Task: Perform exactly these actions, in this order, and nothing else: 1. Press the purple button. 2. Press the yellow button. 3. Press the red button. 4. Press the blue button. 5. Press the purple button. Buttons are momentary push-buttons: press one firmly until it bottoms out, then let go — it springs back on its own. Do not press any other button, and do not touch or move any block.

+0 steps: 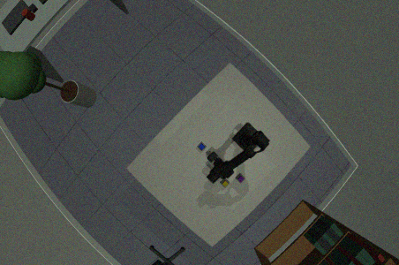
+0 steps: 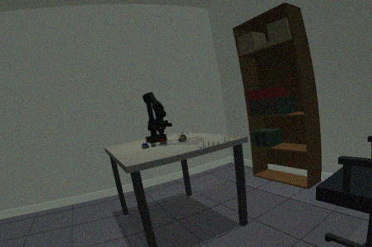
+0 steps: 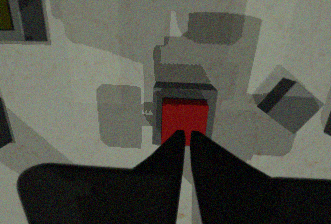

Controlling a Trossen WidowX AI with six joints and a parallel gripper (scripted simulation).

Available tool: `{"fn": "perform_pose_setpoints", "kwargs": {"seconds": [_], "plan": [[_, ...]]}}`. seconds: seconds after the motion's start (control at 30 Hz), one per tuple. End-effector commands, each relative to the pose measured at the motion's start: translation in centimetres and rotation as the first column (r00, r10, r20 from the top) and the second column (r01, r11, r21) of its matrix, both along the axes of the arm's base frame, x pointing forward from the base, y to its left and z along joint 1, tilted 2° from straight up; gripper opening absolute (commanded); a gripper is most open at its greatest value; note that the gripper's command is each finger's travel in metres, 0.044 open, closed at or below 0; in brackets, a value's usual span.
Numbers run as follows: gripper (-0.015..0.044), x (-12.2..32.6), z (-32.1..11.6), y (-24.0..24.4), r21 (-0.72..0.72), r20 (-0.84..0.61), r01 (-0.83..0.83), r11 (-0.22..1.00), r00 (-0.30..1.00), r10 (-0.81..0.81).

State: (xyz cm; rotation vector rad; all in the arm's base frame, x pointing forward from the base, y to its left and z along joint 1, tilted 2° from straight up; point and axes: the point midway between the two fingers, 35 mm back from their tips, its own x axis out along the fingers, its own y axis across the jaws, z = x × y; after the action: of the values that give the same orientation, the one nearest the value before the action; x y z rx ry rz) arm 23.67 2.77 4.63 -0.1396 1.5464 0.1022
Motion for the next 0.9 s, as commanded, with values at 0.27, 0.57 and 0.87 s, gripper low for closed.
{"fn": "perform_pose_setpoints", "kwargs": {"seconds": [0.27,0.57,0.87], "plan": [[0.0020,-0.3,-2.2,-0.1,-0.001,-0.011,-0.003,1.000,1.000,0.003],[0.0020,-0.3,-3.2,-0.1,-0.001,-0.011,-0.003,1.000,1.000,0.003],[0.0020,-0.3,-3.2,-0.1,-0.001,-0.011,-0.003,1.000,1.000,0.003]]}}
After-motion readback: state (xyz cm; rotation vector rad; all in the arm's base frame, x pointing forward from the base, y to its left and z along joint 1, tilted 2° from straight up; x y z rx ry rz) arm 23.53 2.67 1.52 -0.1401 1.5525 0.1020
